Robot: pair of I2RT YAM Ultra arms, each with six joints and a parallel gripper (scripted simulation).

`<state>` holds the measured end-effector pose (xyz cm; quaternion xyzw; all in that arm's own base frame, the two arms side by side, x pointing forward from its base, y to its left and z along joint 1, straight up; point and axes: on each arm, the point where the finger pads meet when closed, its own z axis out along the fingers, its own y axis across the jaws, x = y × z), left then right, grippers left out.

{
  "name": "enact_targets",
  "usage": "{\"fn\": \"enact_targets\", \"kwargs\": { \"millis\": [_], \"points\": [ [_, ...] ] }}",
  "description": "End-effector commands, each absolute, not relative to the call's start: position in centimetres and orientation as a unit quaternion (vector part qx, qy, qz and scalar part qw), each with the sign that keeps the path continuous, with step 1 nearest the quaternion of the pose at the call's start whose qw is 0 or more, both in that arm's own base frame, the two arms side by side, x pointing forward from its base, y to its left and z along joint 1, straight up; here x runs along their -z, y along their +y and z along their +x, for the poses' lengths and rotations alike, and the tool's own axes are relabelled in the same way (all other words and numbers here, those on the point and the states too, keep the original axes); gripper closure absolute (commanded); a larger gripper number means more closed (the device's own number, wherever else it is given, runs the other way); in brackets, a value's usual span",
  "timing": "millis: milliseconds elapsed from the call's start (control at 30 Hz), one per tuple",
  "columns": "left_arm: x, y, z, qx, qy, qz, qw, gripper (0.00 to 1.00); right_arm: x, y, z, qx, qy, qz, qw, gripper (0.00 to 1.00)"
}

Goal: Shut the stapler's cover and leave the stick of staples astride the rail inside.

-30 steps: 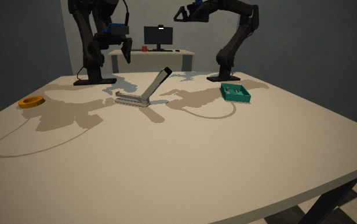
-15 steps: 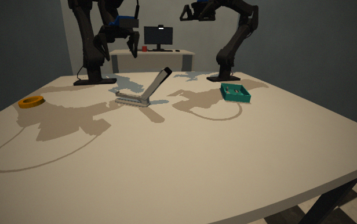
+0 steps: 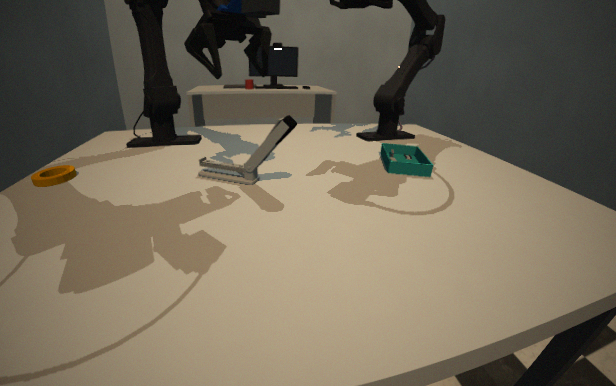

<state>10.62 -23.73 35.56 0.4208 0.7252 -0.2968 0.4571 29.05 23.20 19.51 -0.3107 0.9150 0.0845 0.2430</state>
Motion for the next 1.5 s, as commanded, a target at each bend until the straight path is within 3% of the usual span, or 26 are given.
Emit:
{"fn": "enact_targets", "kwargs": {
  "millis": [0, 500, 633, 667, 1100, 1467],
  "points": [
    [-37.5, -23.0, 10.7, 0.308, 0.717, 0.408, 0.474, 0.0, -21.4, 24.5, 29.5, -0.096, 0.907, -0.32, 0.256, 0.0],
    [-36.8, -23.3, 10.6, 0.304, 0.72, 0.414, 0.467, 0.0, -21.6, 24.4, 29.9, -0.095, 0.907, -0.313, 0.264, 0.0],
    [-36.8, -23.3, 10.6, 0.304, 0.72, 0.414, 0.467, 0.0, -20.8, 24.3, 29.1, -0.089, 0.903, -0.351, 0.231, 0.45],
    [-36.8, -23.3, 10.6, 0.304, 0.72, 0.414, 0.467, 0.0, -20.6, 24.3, 29.1, -0.087, 0.902, -0.359, 0.222, 0.5],
    [-36.8, -23.3, 10.6, 0.304, 0.72, 0.414, 0.467, 0.0, -17.7, 26.2, 31.5, -0.052, 0.877, -0.467, 0.097, 0.5],
    [-36.8, -23.3, 10.6, 0.304, 0.72, 0.414, 0.467, 0.0, -16.6, 27.9, 33.0, -0.039, 0.861, -0.502, 0.066, 0.5]
  ]
}}
